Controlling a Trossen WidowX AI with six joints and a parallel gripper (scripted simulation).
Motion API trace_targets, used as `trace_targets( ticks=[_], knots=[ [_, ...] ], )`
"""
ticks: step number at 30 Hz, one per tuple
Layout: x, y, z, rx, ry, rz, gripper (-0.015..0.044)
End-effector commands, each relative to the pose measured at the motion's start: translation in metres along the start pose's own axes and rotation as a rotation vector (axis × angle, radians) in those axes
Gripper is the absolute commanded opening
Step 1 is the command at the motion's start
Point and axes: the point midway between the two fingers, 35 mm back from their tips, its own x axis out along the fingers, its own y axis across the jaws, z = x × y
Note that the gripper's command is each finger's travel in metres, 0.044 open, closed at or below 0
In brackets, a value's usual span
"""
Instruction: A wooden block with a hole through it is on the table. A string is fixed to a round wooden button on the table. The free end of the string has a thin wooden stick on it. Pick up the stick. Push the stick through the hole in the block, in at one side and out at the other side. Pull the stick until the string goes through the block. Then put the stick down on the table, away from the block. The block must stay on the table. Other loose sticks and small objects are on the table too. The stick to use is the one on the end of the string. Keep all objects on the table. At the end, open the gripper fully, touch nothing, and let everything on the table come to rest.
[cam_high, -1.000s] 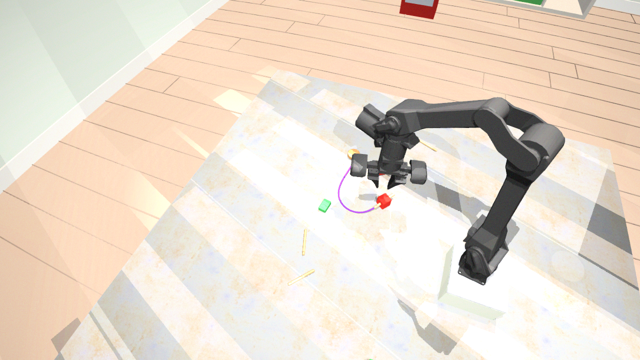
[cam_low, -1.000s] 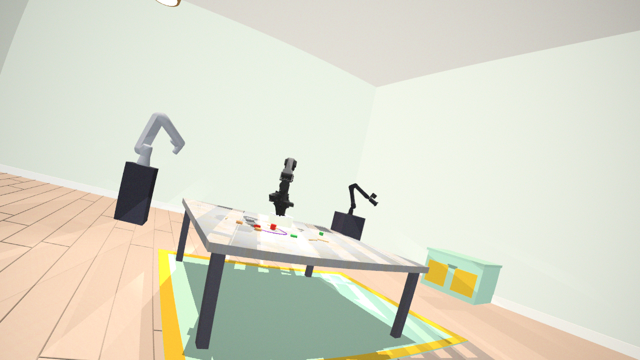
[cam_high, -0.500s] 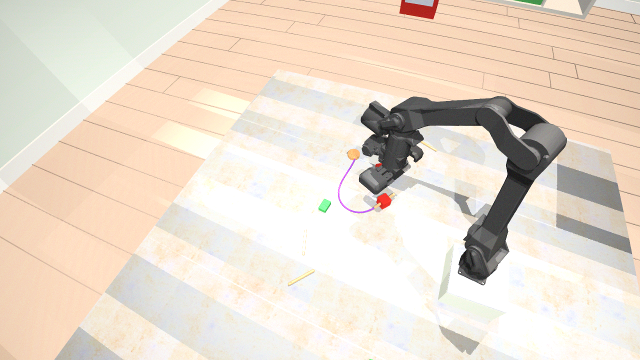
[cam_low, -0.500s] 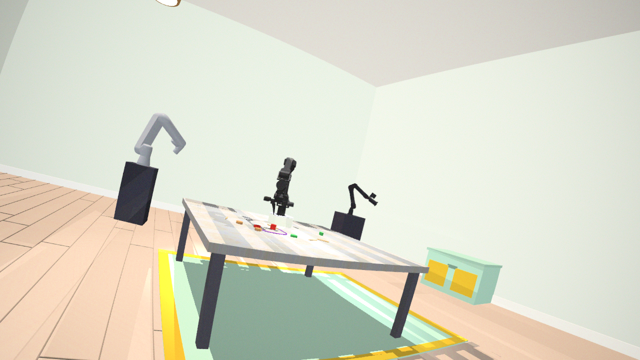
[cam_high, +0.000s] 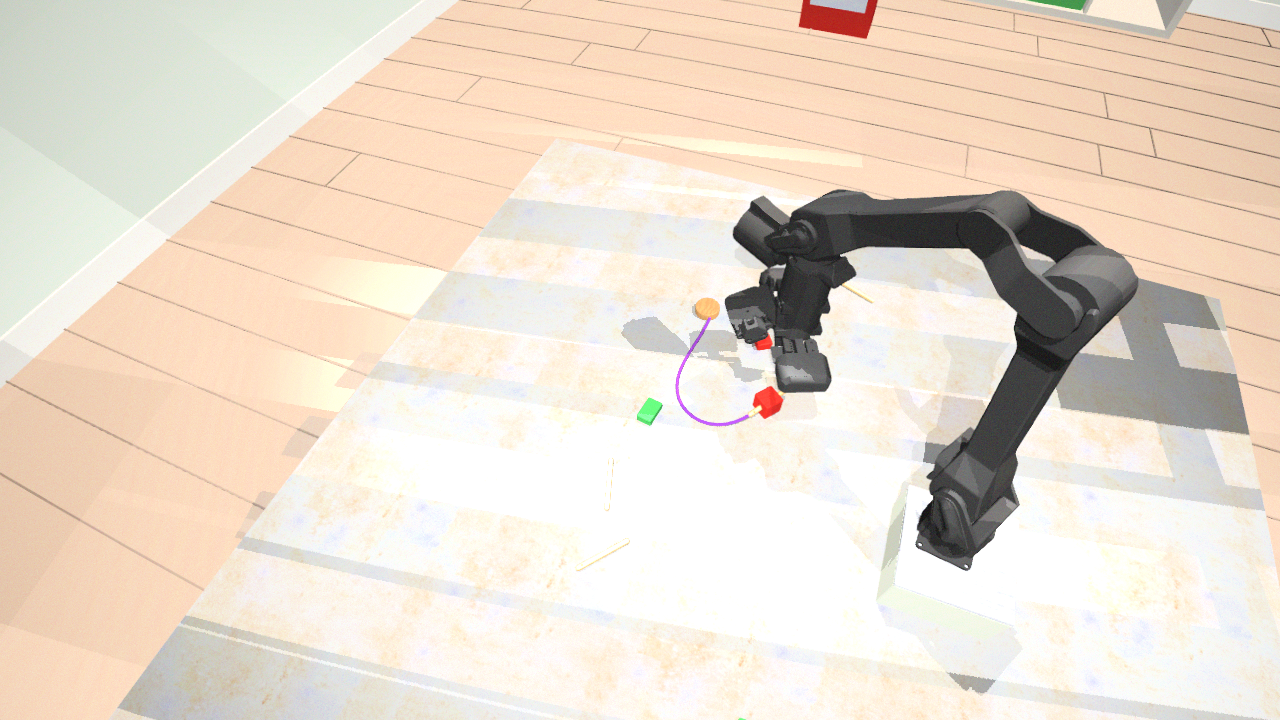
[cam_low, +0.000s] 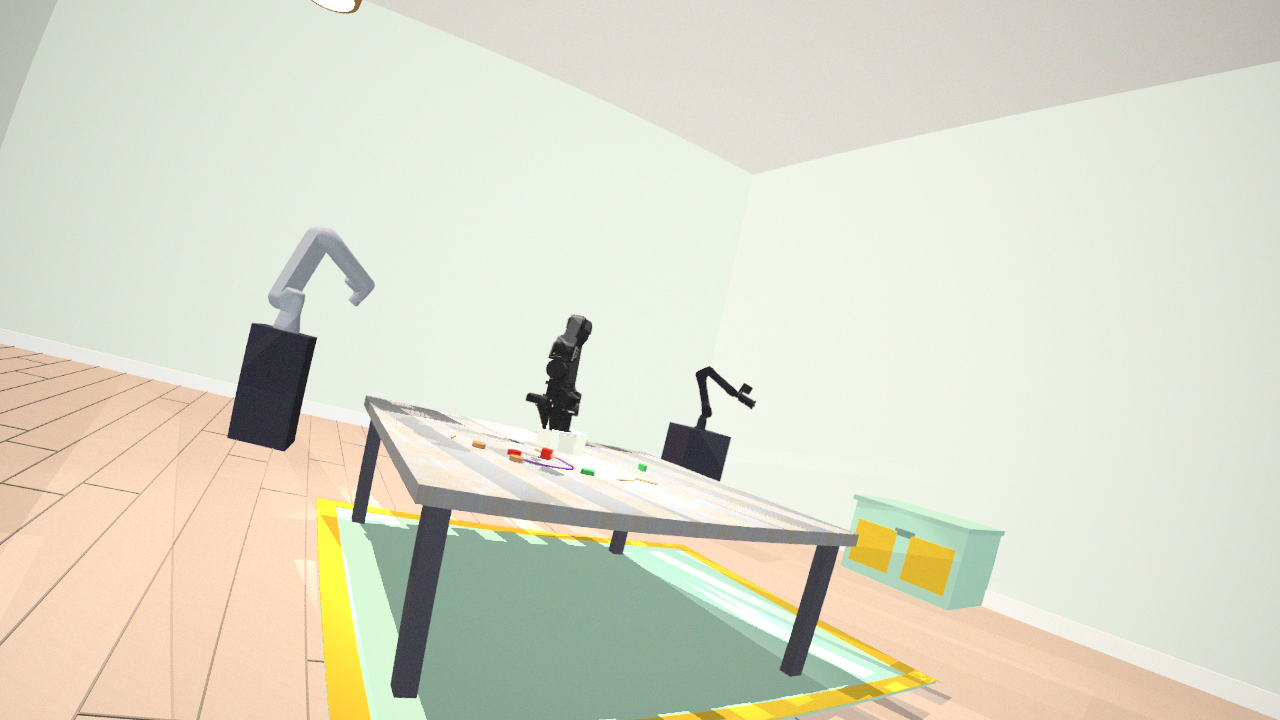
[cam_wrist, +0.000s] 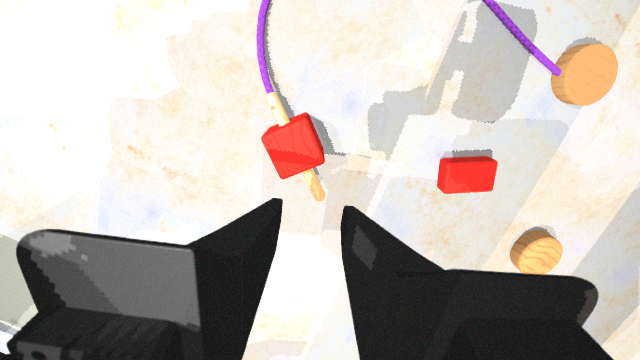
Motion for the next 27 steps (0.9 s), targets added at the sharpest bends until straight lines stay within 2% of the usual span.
trace_targets(
  ticks=[1, 15, 27],
  knots=[
    [0.001, -0.002, -0.014, -0.557, 0.022, 0.005, 0.0124],
    [0.001, -0.002, -0.014, -0.557, 0.022, 0.005, 0.0124],
    [0.020, -0.003, -0.014, -0.557, 0.022, 0.005, 0.0124]
  ],
)
